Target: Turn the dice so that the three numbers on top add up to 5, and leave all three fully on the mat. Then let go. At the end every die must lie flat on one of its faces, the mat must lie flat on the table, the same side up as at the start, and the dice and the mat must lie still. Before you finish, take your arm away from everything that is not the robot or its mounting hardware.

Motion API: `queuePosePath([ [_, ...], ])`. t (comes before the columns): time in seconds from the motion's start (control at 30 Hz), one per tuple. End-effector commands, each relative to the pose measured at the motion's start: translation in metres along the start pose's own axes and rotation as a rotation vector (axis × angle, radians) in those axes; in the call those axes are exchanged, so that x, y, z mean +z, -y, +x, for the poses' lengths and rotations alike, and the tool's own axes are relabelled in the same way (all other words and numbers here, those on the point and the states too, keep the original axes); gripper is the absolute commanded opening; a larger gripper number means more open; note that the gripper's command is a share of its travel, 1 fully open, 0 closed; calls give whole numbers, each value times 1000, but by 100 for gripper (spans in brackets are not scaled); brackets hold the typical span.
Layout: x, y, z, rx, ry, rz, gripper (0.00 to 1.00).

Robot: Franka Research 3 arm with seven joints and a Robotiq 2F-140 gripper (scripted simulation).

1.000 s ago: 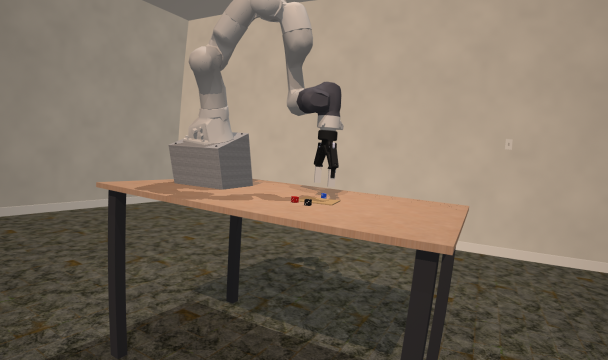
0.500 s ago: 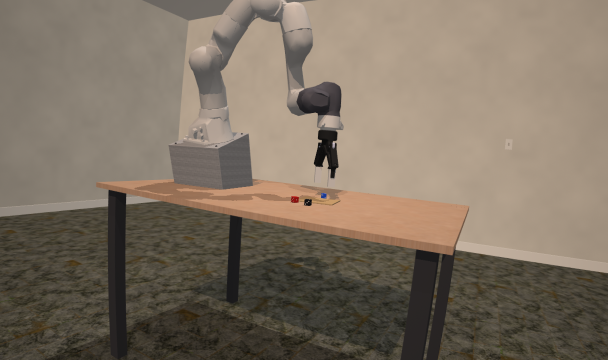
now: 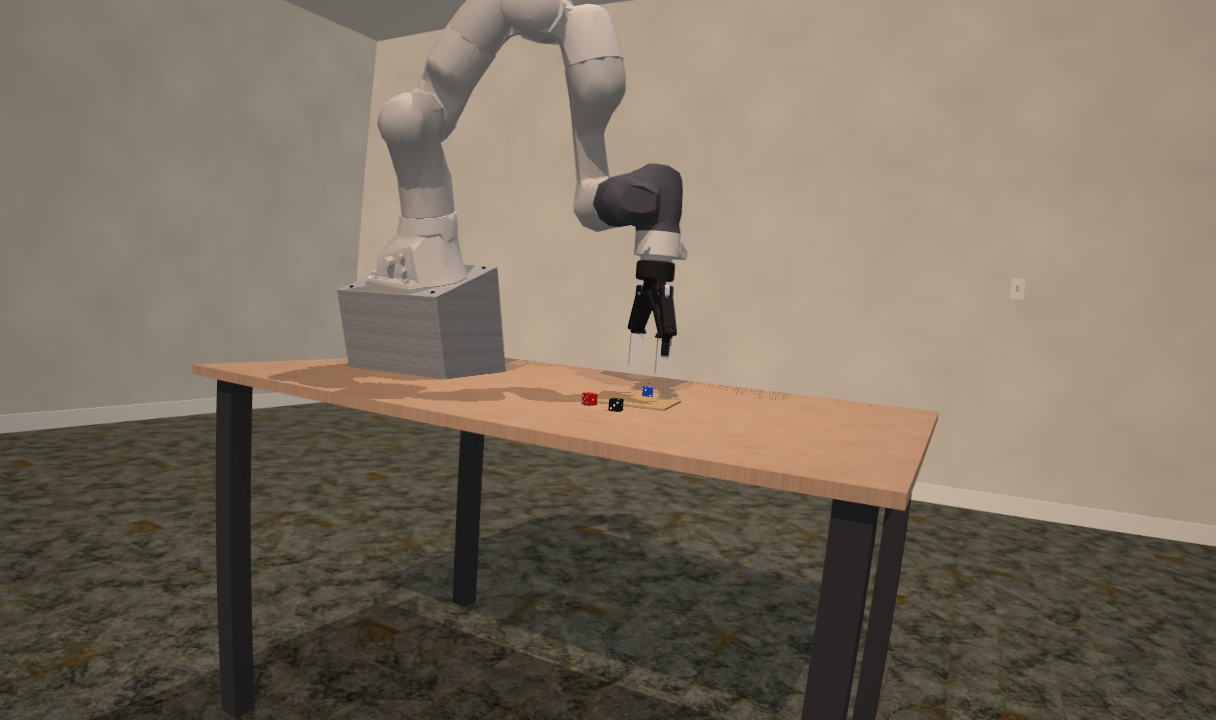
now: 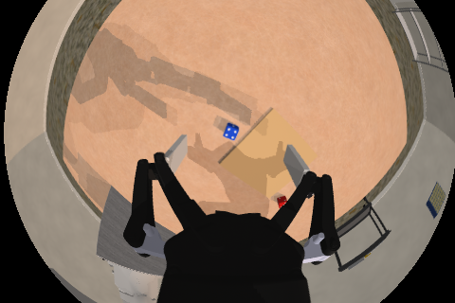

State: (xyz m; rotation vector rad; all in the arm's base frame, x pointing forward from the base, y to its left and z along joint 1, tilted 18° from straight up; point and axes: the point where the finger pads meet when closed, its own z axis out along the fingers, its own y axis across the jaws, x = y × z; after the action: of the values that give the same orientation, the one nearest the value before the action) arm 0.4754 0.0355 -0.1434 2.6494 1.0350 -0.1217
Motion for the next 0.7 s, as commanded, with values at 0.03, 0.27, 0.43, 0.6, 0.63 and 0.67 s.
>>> queuePosePath([
  [0.03, -5, -1, -1, 6, 3, -1, 100],
  [0.27, -46, -1, -1, 6, 3, -1, 100],
  [0.43, -74, -1, -1, 6, 3, -1, 100],
  [0.6, -91, -1, -1, 6, 3, -1, 100],
  [0.63, -93, -1, -1, 6, 3, -1, 100],
  [0.67, -95, -1, -1, 6, 3, -1, 100],
])
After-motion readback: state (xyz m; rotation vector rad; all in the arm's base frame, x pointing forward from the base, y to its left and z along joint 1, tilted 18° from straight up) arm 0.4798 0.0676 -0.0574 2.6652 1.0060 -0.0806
